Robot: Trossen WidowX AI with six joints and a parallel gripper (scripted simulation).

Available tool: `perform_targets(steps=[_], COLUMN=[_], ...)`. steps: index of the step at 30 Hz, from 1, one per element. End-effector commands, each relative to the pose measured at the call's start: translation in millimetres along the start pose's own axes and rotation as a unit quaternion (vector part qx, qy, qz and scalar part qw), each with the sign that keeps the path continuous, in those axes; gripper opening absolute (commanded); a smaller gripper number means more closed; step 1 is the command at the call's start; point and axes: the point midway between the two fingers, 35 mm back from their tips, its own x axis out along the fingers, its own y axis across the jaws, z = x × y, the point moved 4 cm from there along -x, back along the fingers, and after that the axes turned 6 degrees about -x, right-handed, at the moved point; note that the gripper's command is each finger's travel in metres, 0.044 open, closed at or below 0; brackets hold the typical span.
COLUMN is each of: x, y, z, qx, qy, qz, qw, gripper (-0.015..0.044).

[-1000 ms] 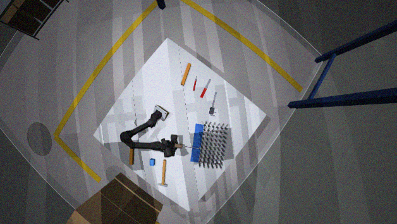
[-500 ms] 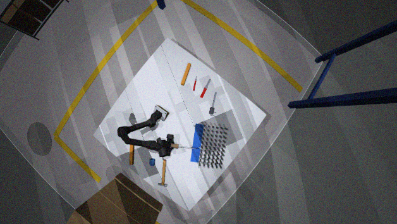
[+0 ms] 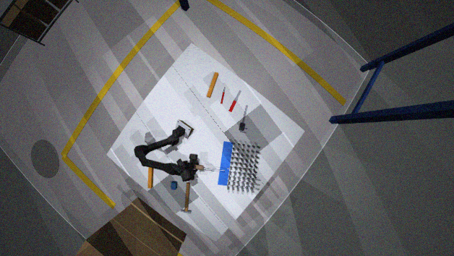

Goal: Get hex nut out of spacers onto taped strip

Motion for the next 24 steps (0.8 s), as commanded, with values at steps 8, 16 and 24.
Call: perform_targets(steps=[8,16,24], x=[-40.0,-71.0,-64.7], y=[18.9,29.0,34.5], z=[-20.4,-31.0,-21.3], qx=[0.005,0.003,0.002], qy=[0.000,0.000,-0.006], qz=[0.001,0.008,-0.011], qw=[1.000,1.000,1.000], gripper=[0.0000,0.0000,0.0000])
